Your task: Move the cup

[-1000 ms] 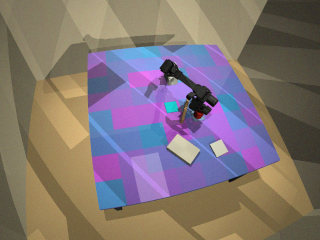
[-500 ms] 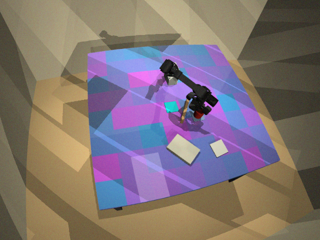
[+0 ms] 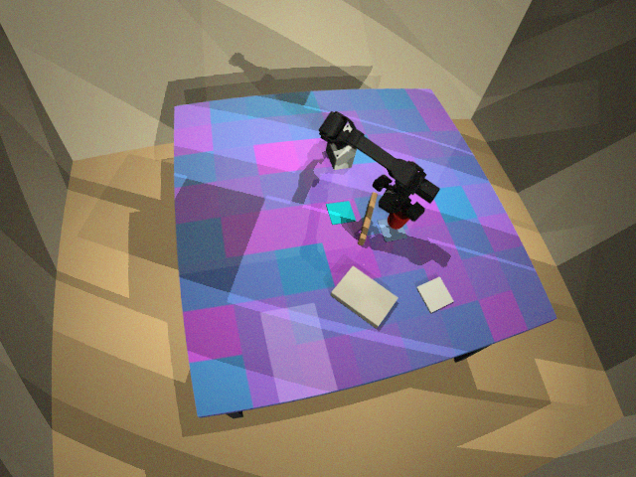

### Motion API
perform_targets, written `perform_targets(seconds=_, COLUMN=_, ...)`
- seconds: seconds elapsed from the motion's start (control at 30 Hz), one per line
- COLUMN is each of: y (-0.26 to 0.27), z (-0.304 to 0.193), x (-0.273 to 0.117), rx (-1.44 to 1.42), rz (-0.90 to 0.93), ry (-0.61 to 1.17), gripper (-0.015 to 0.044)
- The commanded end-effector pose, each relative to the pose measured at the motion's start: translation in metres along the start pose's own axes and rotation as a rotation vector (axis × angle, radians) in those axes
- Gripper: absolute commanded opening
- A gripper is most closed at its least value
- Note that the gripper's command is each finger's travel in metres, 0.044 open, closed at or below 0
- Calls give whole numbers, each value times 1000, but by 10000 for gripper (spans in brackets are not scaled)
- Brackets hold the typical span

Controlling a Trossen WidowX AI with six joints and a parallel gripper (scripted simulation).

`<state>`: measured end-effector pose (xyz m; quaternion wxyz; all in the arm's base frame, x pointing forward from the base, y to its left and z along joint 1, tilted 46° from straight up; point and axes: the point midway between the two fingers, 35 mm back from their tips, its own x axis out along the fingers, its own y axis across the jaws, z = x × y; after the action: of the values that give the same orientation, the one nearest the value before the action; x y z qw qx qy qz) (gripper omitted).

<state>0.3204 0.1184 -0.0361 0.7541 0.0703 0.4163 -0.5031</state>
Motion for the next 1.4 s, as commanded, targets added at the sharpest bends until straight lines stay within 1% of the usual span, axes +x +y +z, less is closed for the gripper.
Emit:
perform_targets(seconds=0.0, y=1, z=0, x=-17, rx=6, rz=7, ry=3, gripper=0)
perform_targets(seconds=0.13, y=-1, z=0, x=-26, rx=5, rz=7, ry=2, gripper=0)
perform_targets(seconds=0.83, y=-3, z=0, x=-24, rx=-1, rz=5, ry=-2, gripper=0)
perform_targets(seconds=1.37, y=-26, z=14, x=-25, rx=2, rz=5, ry=0, gripper=0)
